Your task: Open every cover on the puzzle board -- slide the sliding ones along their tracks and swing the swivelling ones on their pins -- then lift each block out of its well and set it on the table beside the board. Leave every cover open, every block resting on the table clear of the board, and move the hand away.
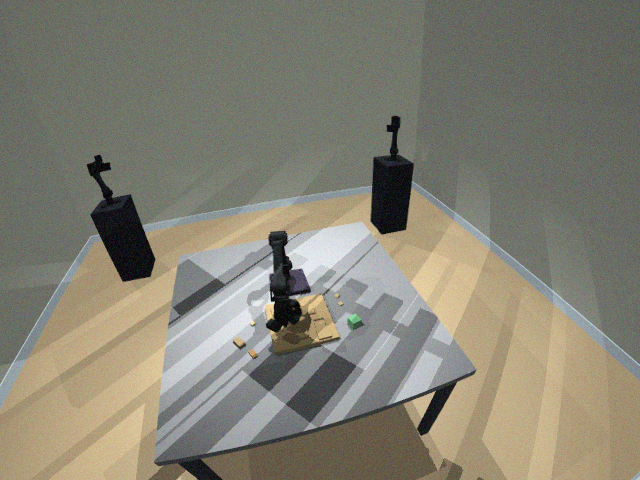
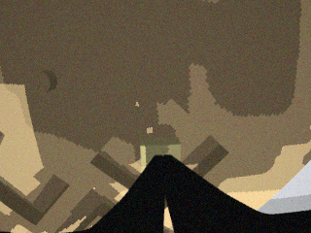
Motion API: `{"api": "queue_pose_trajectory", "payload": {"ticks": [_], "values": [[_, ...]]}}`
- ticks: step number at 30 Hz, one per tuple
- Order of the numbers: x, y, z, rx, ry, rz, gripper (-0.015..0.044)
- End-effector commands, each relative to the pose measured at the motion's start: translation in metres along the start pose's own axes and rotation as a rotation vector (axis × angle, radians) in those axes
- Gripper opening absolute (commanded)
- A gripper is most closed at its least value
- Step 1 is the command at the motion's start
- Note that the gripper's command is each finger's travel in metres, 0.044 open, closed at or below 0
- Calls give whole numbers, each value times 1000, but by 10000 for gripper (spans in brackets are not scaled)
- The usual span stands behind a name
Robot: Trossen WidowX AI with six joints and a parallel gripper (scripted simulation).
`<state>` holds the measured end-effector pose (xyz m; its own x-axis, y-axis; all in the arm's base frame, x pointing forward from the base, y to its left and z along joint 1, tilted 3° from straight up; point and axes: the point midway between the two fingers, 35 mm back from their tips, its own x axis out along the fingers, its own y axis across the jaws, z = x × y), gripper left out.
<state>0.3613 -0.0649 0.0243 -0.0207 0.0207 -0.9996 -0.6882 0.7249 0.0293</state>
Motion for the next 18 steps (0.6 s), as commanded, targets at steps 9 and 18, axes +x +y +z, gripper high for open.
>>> {"api": "queue_pose_trajectory", "payload": {"ticks": [9,18], "values": [[1,0,4,790,-5,5,0],[1,0,4,1593,-3,6,0]]}}
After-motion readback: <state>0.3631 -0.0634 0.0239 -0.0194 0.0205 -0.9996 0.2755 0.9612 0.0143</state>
